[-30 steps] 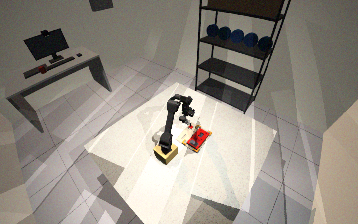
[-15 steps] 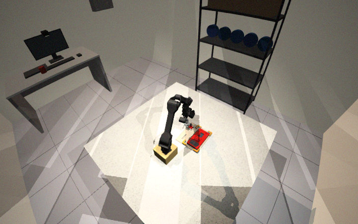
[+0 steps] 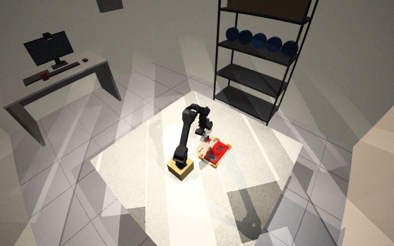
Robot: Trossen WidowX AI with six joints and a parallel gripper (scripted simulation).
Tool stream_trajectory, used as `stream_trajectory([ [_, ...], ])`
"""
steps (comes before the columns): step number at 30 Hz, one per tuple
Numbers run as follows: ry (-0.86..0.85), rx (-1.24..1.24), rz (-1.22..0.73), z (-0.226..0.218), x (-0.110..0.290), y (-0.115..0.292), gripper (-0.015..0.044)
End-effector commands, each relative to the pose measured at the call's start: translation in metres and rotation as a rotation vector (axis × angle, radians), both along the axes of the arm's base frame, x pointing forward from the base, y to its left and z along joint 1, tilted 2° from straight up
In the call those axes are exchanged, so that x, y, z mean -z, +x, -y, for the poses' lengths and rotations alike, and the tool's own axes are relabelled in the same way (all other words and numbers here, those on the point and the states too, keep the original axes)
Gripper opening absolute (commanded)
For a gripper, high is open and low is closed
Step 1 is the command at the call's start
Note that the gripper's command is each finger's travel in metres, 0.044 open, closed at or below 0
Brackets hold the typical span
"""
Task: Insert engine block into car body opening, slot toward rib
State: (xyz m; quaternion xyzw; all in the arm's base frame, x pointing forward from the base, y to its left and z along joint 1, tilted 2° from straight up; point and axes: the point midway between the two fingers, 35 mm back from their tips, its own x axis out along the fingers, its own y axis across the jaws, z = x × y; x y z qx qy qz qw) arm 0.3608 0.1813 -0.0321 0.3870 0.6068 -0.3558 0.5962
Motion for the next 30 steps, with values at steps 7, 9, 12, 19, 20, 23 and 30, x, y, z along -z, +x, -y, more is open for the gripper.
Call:
stream_trajectory([
  [7, -0.001, 0.001, 0.008, -0.001, -0.029, 0.005, 0.0],
  [9, -0.001, 0.0, 0.009, -0.001, -0.035, 0.005, 0.0],
  [12, -0.002, -0.002, 0.01, 0.0, -0.045, 0.005, 0.0],
  [19, -0.002, -0.003, 0.01, 0.001, -0.067, 0.005, 0.0],
  [20, -0.002, -0.002, 0.01, 0.001, -0.07, 0.005, 0.0],
  [23, -0.002, -0.002, 0.01, 0.001, -0.08, 0.005, 0.0],
  [30, -0.001, 0.0, 0.009, 0.003, -0.102, 0.002, 0.0],
])
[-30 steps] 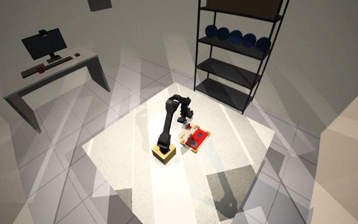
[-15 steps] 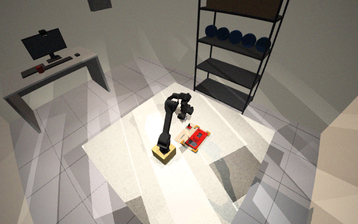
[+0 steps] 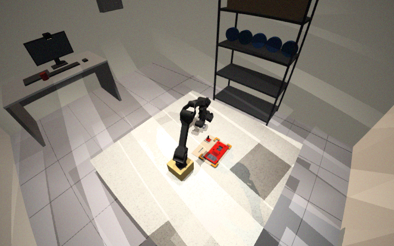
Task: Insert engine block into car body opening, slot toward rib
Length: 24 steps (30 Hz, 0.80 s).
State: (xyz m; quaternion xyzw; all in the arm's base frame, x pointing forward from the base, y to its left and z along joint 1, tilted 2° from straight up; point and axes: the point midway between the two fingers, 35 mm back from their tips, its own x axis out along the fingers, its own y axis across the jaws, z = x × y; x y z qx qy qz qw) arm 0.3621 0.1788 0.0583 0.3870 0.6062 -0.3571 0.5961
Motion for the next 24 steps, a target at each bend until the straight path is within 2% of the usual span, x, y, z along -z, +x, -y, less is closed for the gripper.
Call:
stream_trajectory([
  [1, 0.0, -0.001, 0.009, 0.001, -0.015, 0.001, 0.0],
  [10, 0.001, 0.016, 0.008, 0.005, -0.031, -0.002, 0.0],
  [24, 0.001, 0.35, -0.005, 0.046, -0.015, 0.01, 0.0],
])
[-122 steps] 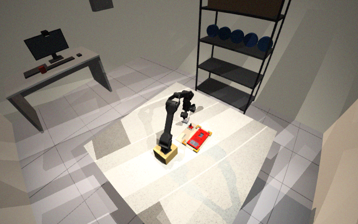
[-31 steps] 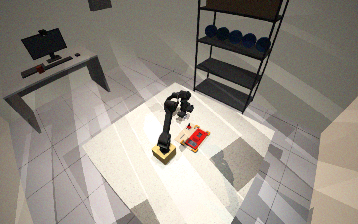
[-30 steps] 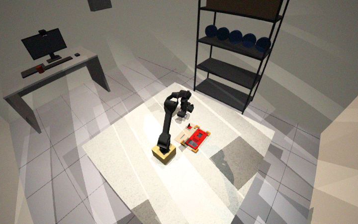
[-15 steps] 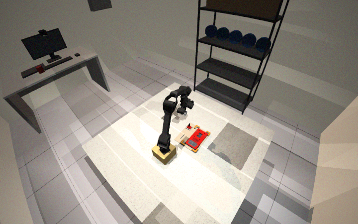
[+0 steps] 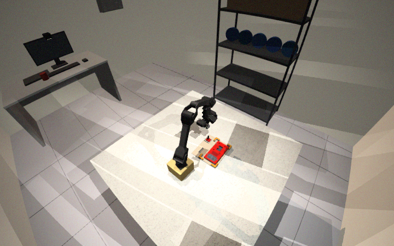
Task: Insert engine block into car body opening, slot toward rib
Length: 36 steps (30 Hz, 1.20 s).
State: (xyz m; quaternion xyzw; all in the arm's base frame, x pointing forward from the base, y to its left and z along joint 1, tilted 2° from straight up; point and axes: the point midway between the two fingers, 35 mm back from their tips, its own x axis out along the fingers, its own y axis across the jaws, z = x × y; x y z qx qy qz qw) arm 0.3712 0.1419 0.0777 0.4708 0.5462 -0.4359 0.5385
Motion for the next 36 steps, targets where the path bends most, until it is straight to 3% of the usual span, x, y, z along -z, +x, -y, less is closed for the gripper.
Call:
stream_trajectory([
  [1, -0.004, 0.091, -0.007, 0.012, 0.006, 0.001, 0.0],
  [36, 0.003, 0.906, -0.039, 0.118, 0.046, 0.0, 0.0],
])
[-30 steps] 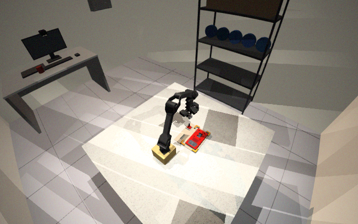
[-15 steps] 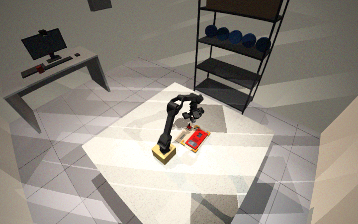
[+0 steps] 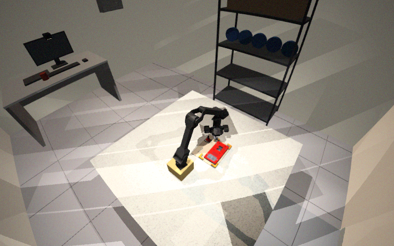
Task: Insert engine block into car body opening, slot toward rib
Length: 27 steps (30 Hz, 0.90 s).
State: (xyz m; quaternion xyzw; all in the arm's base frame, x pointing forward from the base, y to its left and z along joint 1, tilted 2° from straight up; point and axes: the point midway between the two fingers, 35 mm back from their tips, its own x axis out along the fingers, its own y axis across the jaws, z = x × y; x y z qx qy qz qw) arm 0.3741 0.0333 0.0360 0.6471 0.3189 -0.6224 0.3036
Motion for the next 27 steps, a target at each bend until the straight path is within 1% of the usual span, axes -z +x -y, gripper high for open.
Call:
stream_trajectory([
  [1, -0.004, 0.097, -0.008, 0.012, 0.006, -0.004, 0.0],
  [22, 0.003, 0.677, -0.024, 0.072, 0.032, -0.022, 0.0],
  [25, 0.003, 0.716, -0.026, 0.076, 0.033, -0.024, 0.0],
  [27, 0.003, 0.727, -0.026, 0.076, 0.033, -0.024, 0.0052],
])
